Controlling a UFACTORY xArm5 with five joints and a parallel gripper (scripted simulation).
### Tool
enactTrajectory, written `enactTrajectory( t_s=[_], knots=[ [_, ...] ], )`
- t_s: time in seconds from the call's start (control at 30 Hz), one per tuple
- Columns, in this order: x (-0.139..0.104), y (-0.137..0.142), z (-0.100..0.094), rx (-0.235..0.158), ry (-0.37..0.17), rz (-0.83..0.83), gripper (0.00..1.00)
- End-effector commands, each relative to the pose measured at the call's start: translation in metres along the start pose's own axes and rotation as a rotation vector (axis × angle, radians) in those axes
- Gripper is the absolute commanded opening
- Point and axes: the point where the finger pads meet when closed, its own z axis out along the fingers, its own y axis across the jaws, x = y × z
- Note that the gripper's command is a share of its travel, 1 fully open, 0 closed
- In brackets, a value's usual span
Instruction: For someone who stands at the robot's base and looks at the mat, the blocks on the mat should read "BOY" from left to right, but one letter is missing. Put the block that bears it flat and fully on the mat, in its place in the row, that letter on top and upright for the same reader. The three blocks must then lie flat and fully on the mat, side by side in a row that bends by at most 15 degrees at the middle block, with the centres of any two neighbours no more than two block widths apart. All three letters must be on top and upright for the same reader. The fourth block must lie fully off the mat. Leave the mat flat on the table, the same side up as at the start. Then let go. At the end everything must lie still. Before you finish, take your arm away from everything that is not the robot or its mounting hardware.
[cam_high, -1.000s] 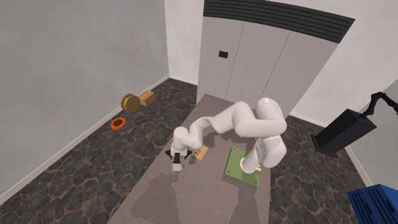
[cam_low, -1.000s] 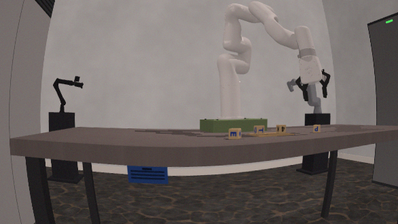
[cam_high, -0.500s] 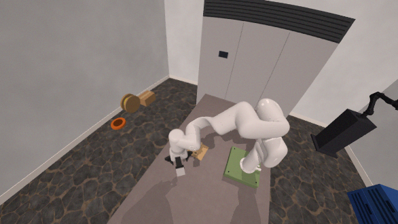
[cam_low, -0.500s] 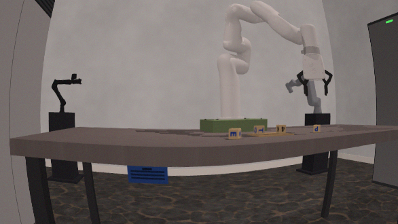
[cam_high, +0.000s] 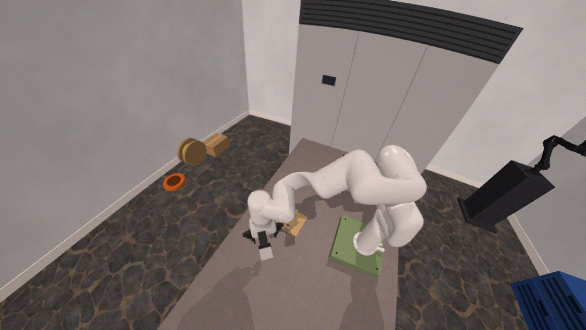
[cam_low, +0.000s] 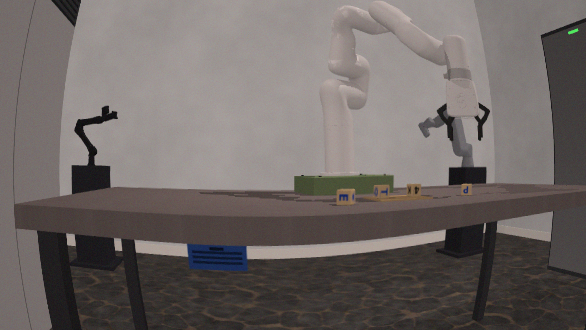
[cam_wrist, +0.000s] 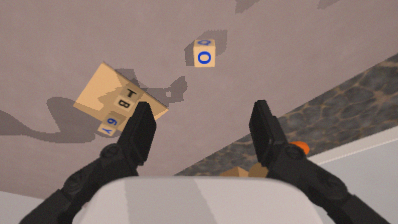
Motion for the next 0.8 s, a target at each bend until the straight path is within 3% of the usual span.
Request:
enactTrajectory(
  t_s=[0.0,0.37,0.77],
  knots=[
    [-0.0003,0.0013,-0.0016,-0.004,-0.001,-0.005,1.0],
    [-0.0004,0.0014,0.0005,-0.004,-0.002,-0.149,1.0],
    [-0.0004,0.0017,0.0049,-0.003,-0.002,-0.439,1.0]
  ],
)
